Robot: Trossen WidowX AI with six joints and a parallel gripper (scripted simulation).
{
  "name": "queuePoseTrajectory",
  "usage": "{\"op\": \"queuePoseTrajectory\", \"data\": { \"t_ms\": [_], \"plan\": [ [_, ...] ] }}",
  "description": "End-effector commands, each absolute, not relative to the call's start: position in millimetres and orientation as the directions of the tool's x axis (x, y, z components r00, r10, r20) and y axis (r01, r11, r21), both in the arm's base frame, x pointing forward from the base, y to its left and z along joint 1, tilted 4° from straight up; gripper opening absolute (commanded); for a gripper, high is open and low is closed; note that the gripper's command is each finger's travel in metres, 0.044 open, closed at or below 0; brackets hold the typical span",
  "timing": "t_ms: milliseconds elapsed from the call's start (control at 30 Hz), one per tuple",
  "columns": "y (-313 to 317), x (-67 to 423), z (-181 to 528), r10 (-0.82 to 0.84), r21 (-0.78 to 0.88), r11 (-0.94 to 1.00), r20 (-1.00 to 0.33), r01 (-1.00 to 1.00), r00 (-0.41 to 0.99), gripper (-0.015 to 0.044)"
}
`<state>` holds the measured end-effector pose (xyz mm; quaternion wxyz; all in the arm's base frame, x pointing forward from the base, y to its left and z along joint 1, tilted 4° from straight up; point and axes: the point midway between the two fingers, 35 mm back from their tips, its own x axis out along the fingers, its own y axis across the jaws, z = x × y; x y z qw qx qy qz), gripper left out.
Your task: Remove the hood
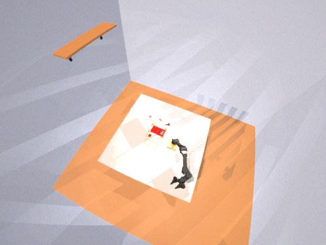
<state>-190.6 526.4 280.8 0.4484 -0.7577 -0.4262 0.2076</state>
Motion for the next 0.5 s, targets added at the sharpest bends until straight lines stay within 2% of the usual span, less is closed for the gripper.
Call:
{"op": "queuePoseTrajectory", "data": {
  "t_ms": [0, 133, 467],
  "plan": [
    [526.9, -189.6, 280.8, 0.832, -0.856, -0.235, 0.067, 0.459, 0.551, 0.044],
    [536.9, -163.6, 280.4, 0.819, -0.856, -0.253, 0.059, 0.451, 0.571, 0.044],
    [565.7, -39.6, 268.3, 0.748, -0.871, -0.333, -0.011, 0.362, 0.663, 0.044]
  ]
}}
